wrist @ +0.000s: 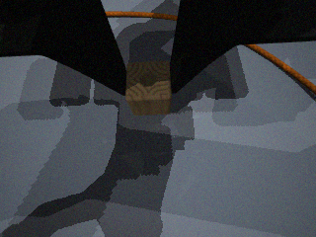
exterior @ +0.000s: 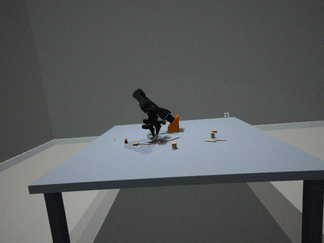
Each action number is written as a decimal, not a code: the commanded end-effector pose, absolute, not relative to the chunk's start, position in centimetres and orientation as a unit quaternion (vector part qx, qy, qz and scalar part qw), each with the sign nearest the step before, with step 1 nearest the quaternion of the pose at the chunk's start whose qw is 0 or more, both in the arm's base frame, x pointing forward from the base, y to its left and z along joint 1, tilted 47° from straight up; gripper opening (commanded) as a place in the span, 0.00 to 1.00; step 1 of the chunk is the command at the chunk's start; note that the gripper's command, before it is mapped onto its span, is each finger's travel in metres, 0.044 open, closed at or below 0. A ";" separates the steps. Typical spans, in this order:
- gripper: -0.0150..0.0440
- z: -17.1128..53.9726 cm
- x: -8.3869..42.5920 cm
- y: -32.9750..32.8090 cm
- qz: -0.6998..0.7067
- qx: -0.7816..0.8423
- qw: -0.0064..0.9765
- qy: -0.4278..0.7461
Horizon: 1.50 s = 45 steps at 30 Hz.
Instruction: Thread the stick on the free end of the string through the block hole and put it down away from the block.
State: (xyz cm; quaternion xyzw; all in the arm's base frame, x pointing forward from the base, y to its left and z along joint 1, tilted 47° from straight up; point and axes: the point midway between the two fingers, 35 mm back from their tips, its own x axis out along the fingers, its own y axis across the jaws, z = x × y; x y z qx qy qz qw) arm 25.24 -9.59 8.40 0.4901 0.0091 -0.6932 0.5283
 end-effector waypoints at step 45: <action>0.25 9.3 23.7 -11.5 -0.560 0.640 0.509 0.136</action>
